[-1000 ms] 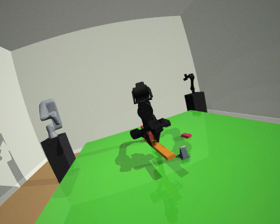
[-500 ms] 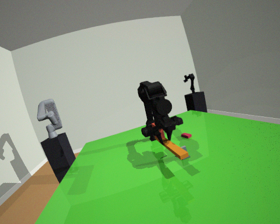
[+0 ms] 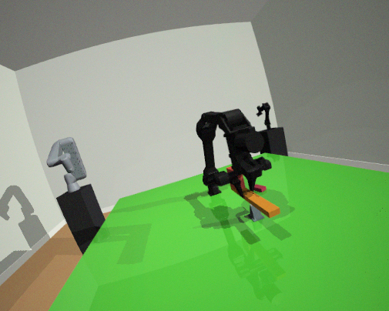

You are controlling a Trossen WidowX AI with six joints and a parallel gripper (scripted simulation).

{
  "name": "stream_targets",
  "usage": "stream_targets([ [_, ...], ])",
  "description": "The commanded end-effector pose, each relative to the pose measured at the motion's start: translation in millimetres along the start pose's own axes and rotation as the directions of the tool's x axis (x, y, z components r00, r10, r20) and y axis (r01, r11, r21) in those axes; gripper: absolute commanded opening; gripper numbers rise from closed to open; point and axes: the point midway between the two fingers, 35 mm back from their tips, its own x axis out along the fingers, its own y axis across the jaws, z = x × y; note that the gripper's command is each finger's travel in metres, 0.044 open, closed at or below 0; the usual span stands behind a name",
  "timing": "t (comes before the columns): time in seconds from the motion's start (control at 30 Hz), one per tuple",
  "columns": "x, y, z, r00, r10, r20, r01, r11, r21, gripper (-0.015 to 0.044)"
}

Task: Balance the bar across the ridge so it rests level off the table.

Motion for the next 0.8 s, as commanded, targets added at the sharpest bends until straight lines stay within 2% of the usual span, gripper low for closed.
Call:
stream_targets([
  [0.0,-3.2,12.2,2.8,1.000,-0.002,0.010,0.001,1.000,0.019,0.0000],
  [0.13,-3.0,26.2,4.6,1.000,0.000,0.010,0.000,0.999,0.034,0.0000],
  [0.77,23.2,28.5,5.9,1.000,0.000,0.010,0.000,0.999,0.036,0.0000],
])
